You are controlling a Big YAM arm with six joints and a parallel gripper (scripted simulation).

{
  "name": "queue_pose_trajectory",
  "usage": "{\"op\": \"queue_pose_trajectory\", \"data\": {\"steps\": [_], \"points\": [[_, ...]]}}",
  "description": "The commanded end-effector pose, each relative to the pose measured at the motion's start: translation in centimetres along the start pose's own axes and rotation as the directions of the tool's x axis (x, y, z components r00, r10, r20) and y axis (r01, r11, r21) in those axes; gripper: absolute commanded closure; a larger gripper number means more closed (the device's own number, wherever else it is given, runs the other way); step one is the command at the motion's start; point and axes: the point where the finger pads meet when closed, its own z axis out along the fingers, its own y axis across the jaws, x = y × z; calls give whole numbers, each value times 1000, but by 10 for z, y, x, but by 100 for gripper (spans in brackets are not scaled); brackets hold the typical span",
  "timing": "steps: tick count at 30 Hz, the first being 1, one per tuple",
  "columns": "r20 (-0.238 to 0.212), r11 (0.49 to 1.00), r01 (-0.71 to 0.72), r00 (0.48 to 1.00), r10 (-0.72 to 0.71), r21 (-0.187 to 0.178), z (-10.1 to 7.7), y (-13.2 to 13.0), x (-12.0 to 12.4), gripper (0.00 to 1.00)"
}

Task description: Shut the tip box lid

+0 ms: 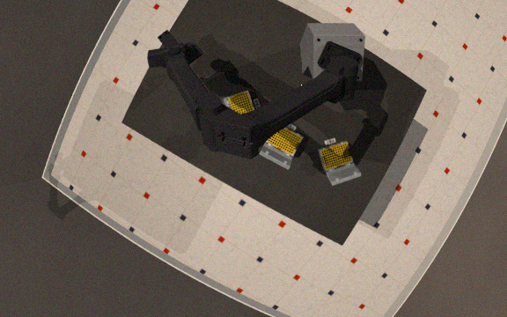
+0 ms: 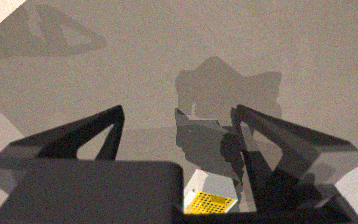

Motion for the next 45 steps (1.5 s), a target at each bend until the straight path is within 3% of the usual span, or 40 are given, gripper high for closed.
{"op": "queue_pose_trajectory", "data": {"steps": [1, 5, 7, 8, 10, 14, 17, 20, 25, 27, 31, 34, 36, 39, 43, 45], "points": [[26, 993, 111, 994, -110, -38, -16, 21, 12, 0], [45, 978, 197, 980, -195, -67, -30, 23, 26, 0], [45, 978, 197, 980, -195, -67, -30, 23, 26, 0], [25, 984, 176, 984, -176, -39, -18, 6, 29, 0], [35, 981, 185, 982, -184, -49, -40, 20, 39, 0], [68, 955, 282, 959, -277, -91, -54, 24, 52, 0], [70, 955, 282, 959, -276, -89, -64, 24, 62, 0], [95, 924, 365, 930, -356, -113, -74, 23, 74, 0], [95, 916, 386, 921, -377, -111, -77, 15, 85, 0], [124, 886, 445, 894, -431, -131, -89, 19, 93, 0], [111, 894, 434, 900, -422, -116, -100, 11, 109, 0], [156, 840, 522, 851, -502, -146, -109, 12, 119, 0], [158, 841, 522, 851, -501, -143, -115, 9, 126, 0], [190, 788, 595, 801, -568, -157, -123, 4, 138, 0], [186, 793, 591, 804, -565, -149, -128, -2, 146, 0], [215, 747, 645, 762, -611, -162, -133, -4, 154, 0]]}}
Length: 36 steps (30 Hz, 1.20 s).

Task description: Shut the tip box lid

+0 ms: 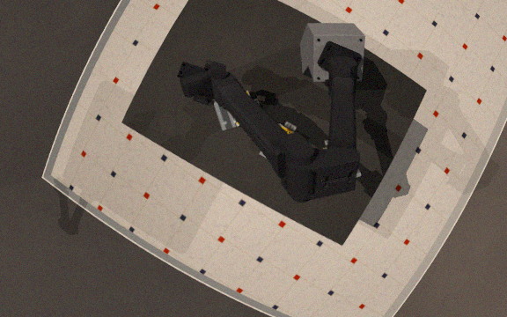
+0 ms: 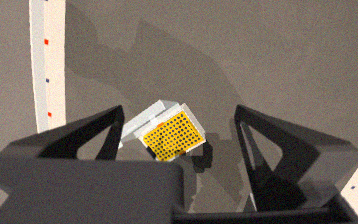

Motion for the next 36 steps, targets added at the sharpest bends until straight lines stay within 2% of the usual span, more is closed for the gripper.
{"op": "queue_pose_trajectory", "data": {"steps": [1, 3, 4, 5, 7, 9, 10, 11, 13, 15, 17, 20, 22, 23, 24, 26, 30, 33, 35, 36], "points": [[26, 991, 126, 992, -126, -33, -8, 14, 11, 0], [28, 992, 126, 992, -125, -29, -14, 15, 18, 0], [12, 993, 114, 993, -114, -19, -17, 13, 25, 0], [36, 987, 157, 987, -155, -39, -20, 17, 26, 0], [53, 976, 212, 976, -209, -54, -26, 18, 34, 0], [55, 976, 212, 976, -209, -50, -32, 18, 42, 0], [40, 979, 201, 979, -199, -41, -35, 16, 49, 0], [64, 969, 242, 969, -238, -59, -38, 19, 50, 0], [64, 969, 242, 969, -238, -59, -38, 19, 50, 0], [83, 952, 297, 953, -291, -71, -43, 20, 59, 0], [84, 953, 296, 953, -290, -67, -49, 19, 66, 0], [115, 921, 379, 922, -369, -85, -56, 19, 80, 0], [117, 922, 378, 922, -368, -80, -62, 18, 88, 0], [97, 928, 365, 929, -358, -73, -63, 14, 96, 0], [128, 909, 407, 910, -395, -87, -66, 17, 97, 0], [149, 884, 458, 884, -443, -95, -71, 16, 106, 0], [144, 887, 454, 887, -439, -88, -75, 13, 115, 0], [185, 839, 535, 839, -512, -100, -82, 12, 128, 0], [182, 842, 532, 841, -510, -95, -86, 8, 137, 0], [198, 822, 560, 821, -536, -100, -88, 8, 142, 0]]}}
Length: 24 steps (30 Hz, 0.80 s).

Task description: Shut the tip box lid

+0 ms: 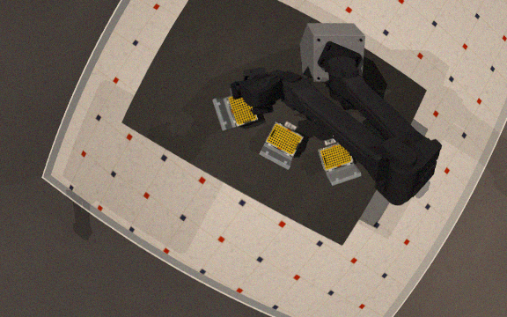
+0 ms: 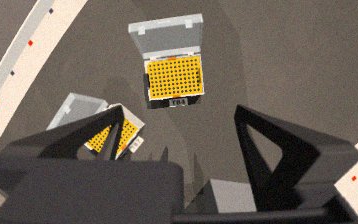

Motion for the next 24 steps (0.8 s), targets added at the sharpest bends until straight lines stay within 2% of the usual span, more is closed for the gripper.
{"op": "queue_pose_trajectory", "data": {"steps": [1, 3, 4, 5, 7, 8, 11, 13, 16, 17, 24], "points": [[37, 992, 126, 991, -125, -29, -7, 11, 8, 0], [47, 988, 151, 988, -149, -30, -12, 13, 16, 0], [26, 990, 137, 990, -136, -23, -14, 12, 25, 0], [26, 990, 136, 990, -136, -23, -17, 12, 29, 0], [26, 990, 136, 990, -136, -23, -17, 13, 29, 0], [53, 988, 155, 987, -153, -29, -15, 18, 11, 0], [53, 988, 155, 987, -153, -29, -15, 18, 11, 0], [22, 992, 128, 992, -128, -21, -15, 10, 30, 0], [33, 990, 136, 990, -135, -23, -14, 12, 22, 0], [27, 993, 115, 993, -115, -24, -11, 11, 32, 0], [24, 993, 113, 993, -113, -23, 19, 9, 51, 0]]}}
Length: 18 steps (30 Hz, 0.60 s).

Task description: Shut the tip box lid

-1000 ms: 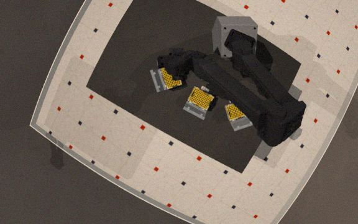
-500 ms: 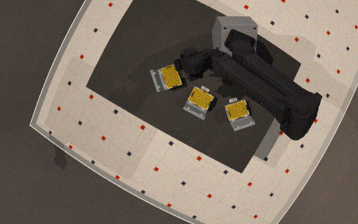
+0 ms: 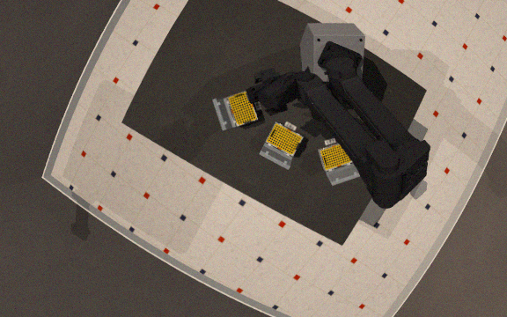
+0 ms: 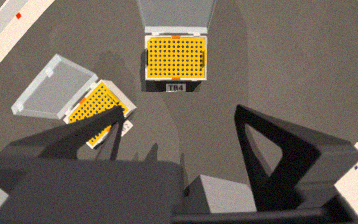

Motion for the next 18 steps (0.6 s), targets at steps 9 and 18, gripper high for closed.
{"op": "queue_pose_trajectory", "data": {"steps": [9, 18], "points": [[24, 1000, -18, 1000, 19, -24, 46, 5, 17, 0], [22, 1000, -20, 1000, 20, -24, 85, 6, 41, 0]]}}
